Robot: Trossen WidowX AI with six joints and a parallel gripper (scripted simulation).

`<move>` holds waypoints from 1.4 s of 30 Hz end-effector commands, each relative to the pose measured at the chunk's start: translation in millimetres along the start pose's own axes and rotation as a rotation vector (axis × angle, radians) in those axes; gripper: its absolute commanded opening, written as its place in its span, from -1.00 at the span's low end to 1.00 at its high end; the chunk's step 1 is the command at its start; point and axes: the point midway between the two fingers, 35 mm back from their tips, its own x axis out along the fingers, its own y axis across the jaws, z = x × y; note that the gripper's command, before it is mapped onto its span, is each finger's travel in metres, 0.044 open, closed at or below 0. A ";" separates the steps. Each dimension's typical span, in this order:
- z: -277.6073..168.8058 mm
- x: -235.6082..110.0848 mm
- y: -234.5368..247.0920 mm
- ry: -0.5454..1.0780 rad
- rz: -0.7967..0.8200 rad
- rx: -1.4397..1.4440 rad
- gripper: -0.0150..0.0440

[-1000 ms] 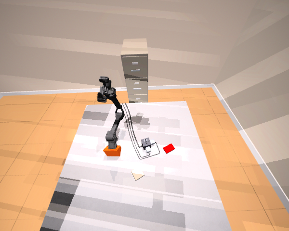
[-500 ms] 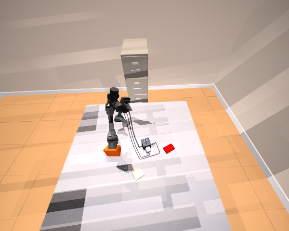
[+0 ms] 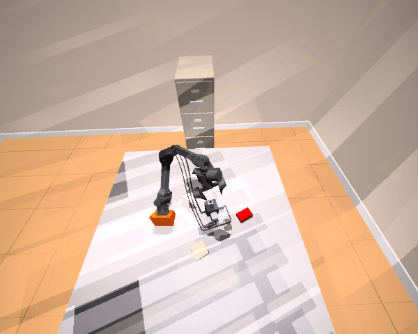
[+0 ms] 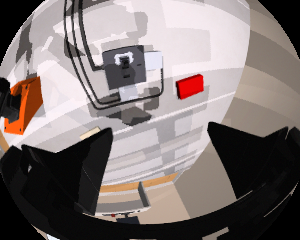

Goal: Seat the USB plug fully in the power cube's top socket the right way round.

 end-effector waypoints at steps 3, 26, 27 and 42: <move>50.5 68.1 21.2 -0.280 0.251 -0.084 1.00; 52.1 79.9 27.9 -0.286 0.257 -0.086 1.00; 52.3 80.8 28.2 -0.286 0.257 -0.086 1.00; 56.3 94.7 32.1 -0.287 0.257 -0.086 1.00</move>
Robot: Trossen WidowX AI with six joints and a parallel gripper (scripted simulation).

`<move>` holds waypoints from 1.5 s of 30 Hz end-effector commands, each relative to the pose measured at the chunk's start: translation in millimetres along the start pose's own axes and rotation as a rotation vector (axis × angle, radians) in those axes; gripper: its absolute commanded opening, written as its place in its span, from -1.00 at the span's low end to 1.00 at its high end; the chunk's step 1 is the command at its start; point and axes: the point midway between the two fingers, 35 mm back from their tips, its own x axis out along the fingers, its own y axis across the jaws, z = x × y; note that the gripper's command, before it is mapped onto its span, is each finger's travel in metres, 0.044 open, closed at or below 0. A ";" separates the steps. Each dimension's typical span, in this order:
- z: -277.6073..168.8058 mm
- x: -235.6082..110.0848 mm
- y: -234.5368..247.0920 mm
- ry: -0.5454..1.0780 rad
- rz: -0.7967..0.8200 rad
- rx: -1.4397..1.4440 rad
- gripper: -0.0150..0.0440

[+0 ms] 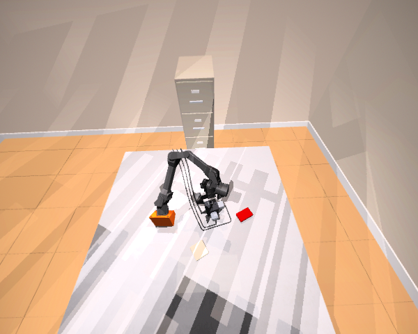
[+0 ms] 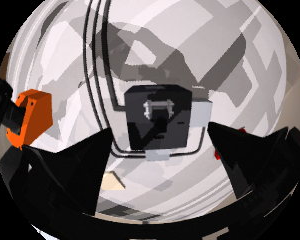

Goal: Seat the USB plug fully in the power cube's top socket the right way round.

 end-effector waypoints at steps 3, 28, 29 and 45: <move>0.6 4.5 -0.4 -0.001 -0.005 0.003 1.00; 0.0 3.0 0.0 0.000 0.000 0.000 -0.49; 0.0 3.0 0.0 0.000 0.000 0.000 -0.49; 0.0 -1.1 0.2 0.000 0.001 0.002 -0.49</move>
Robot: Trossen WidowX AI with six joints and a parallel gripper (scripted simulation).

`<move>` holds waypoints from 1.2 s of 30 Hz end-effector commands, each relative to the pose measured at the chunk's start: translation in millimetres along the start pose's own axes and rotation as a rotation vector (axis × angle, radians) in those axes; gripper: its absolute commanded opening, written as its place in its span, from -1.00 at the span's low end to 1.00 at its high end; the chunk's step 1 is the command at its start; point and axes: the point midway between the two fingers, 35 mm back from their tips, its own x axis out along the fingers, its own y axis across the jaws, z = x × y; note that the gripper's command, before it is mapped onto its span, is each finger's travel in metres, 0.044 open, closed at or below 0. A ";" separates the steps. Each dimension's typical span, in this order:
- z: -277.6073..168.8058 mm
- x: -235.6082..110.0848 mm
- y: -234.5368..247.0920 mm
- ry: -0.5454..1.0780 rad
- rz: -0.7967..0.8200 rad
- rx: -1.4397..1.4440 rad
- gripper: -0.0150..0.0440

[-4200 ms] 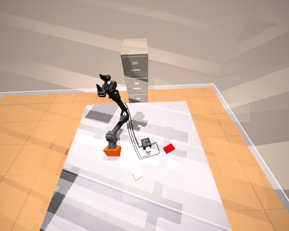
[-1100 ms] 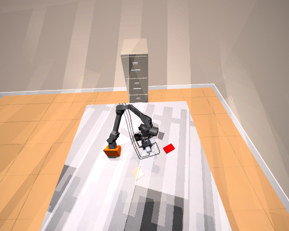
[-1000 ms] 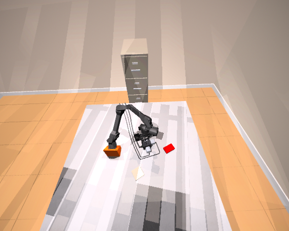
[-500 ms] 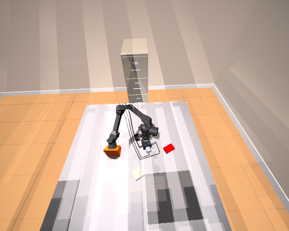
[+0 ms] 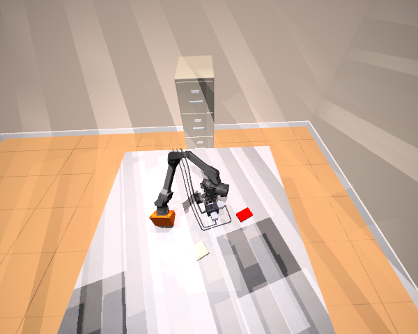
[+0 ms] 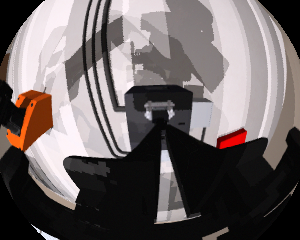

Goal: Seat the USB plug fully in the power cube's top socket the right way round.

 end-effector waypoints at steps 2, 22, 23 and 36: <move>-0.4 -3.7 -0.2 0.002 0.000 -0.004 -0.49; -0.5 -17.0 -0.1 0.002 0.000 -0.004 -0.49; -0.5 -17.6 -0.1 0.002 0.000 -0.004 -0.49; -0.6 -26.3 0.0 0.002 0.000 -0.004 -0.49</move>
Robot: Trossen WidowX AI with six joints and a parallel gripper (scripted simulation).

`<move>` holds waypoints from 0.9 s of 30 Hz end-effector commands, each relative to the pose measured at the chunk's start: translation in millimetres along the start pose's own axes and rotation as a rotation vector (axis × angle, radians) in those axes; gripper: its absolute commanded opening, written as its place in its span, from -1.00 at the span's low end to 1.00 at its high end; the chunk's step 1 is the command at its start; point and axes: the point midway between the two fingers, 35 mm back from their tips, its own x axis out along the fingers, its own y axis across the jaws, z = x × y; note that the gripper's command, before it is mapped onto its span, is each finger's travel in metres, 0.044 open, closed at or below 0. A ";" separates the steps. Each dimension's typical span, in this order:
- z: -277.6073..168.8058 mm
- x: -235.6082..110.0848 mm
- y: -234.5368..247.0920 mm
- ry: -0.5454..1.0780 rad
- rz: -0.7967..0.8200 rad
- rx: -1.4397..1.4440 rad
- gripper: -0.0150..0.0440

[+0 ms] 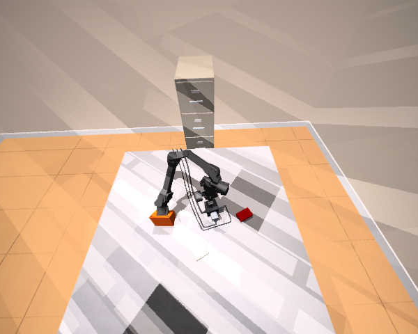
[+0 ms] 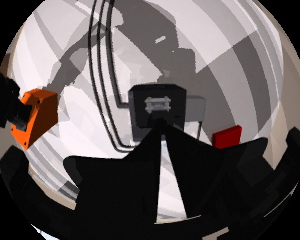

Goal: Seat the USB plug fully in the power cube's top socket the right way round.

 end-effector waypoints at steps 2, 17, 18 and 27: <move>-1.0 -4.1 -0.3 0.003 0.000 -0.004 -0.49; 0.0 -2.0 0.0 0.000 0.000 0.276 -0.49; 0.0 -2.0 0.0 0.000 0.000 0.302 -0.49; 0.0 -2.0 0.0 0.000 0.000 0.536 -0.49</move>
